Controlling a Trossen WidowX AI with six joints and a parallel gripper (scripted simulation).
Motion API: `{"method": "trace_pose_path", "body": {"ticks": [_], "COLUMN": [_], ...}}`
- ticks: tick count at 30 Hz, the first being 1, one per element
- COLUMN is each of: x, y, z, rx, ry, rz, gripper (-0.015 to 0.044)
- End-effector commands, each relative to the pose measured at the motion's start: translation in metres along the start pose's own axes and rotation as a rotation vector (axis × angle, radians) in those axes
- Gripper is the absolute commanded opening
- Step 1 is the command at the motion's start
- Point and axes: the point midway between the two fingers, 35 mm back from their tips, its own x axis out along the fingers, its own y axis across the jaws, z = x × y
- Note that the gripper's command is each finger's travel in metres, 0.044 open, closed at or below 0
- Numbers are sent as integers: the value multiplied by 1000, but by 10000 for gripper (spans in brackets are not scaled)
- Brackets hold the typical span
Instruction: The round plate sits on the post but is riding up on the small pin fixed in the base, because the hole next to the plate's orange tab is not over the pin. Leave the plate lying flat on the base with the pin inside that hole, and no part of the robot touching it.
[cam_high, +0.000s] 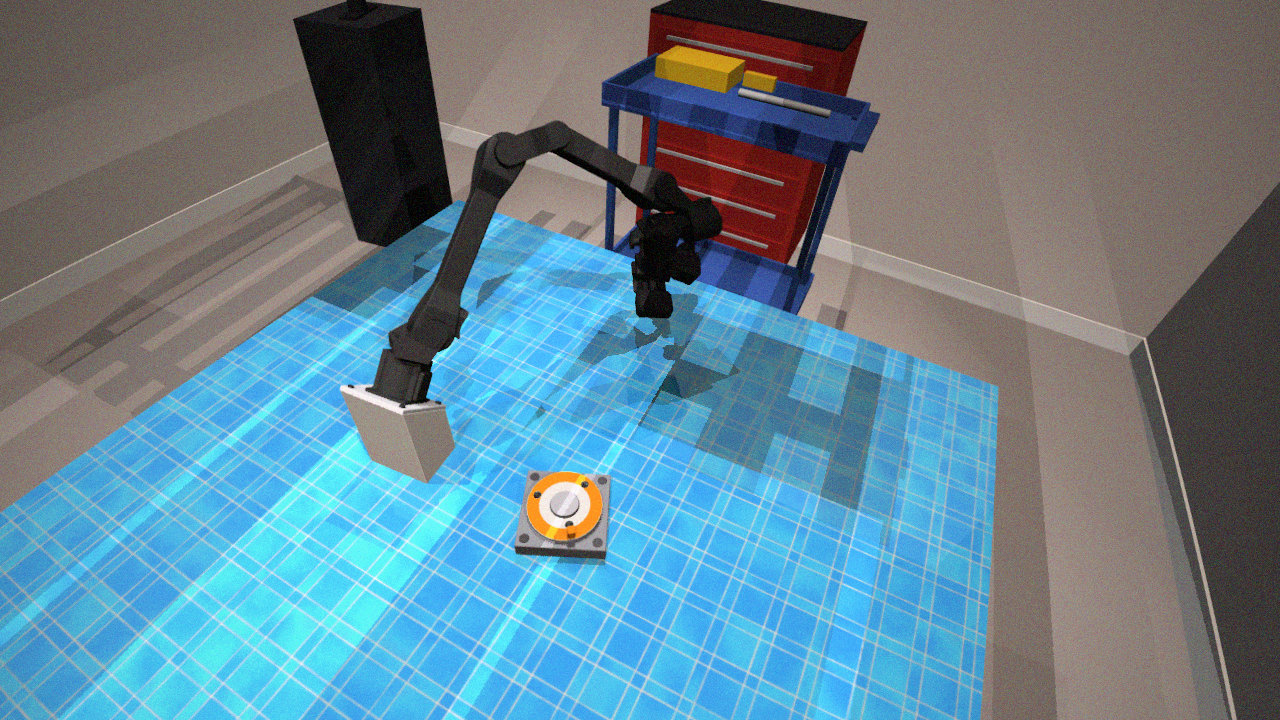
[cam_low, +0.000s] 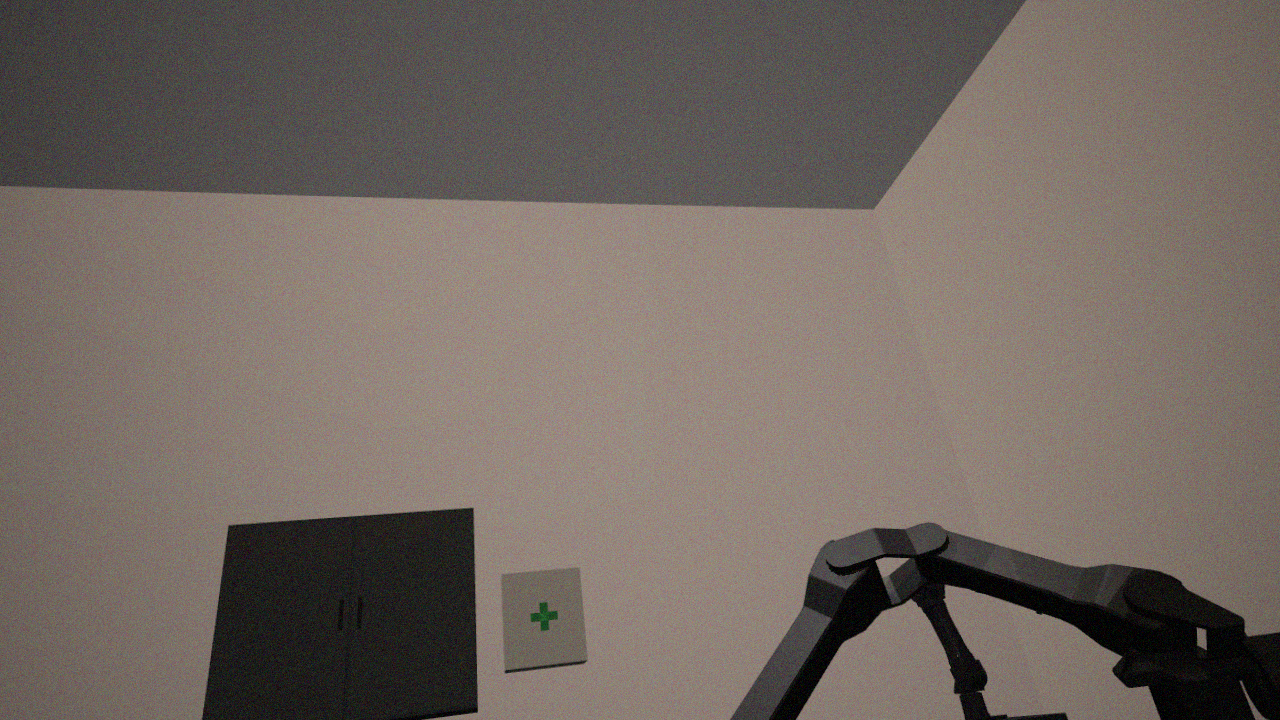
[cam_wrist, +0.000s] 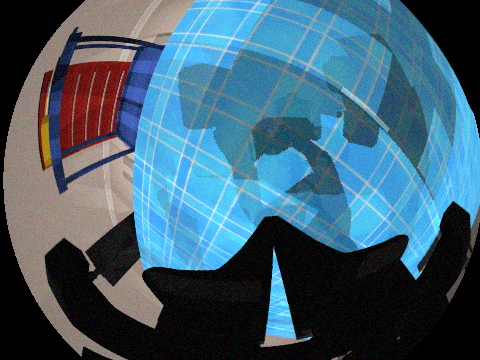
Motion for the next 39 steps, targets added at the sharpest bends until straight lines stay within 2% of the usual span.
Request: {"method": "trace_pose_path", "body": {"ticks": [1, 8, 11, 16, 18, 24, 26, 32, 39], "x": [-10, -42, -52, -80, -84, -113, -116, -127, -119], "y": [-56, -176, -212, -297, -309, -391, -399, -442, -446], "z": [16, 24, 18, -13, -19, -89, -99, -180, -180], "rx": [42, 149, 186, 291, 307, 443, 458, 576, 579], "ry": [-40, -96, -103, -116, -118, -132, -134, -163, -164], "rz": [-68, -188, -215, -269, -274, -288, -286, -242, -240], "gripper": [0, 0, 0, 0, 0, 0, 0, 0, 0]}}
